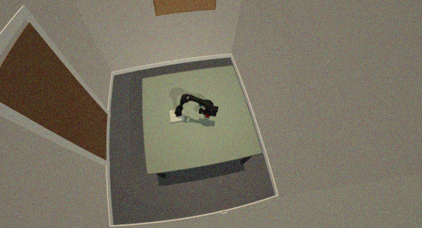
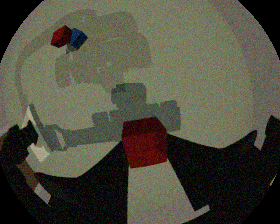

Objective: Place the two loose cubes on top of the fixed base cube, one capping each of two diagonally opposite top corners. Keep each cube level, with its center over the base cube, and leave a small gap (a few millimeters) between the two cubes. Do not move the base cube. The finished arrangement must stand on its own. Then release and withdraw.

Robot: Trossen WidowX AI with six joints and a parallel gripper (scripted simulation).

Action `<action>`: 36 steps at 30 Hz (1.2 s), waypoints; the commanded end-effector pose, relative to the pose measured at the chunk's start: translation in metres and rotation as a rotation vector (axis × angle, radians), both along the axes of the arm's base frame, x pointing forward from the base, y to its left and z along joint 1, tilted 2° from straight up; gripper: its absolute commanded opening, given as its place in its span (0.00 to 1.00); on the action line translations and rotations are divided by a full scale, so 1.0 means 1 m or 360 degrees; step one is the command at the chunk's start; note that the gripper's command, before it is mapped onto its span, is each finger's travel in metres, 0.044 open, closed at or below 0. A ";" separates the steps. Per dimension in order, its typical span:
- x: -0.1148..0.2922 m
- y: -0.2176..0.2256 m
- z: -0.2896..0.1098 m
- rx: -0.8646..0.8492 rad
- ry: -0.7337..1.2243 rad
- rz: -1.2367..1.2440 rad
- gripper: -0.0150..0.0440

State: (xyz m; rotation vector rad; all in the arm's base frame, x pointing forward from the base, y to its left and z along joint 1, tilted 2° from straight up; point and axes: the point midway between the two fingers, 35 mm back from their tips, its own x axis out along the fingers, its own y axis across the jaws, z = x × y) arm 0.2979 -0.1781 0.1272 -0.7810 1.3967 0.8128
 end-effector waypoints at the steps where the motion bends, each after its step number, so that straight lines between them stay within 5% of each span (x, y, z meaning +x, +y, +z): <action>1: 0.000 0.002 0.004 -0.0004 0.0001 -0.0018 0.43; 36: 0.027 0.112 0.002 0.0021 0.0037 -0.1410 0.43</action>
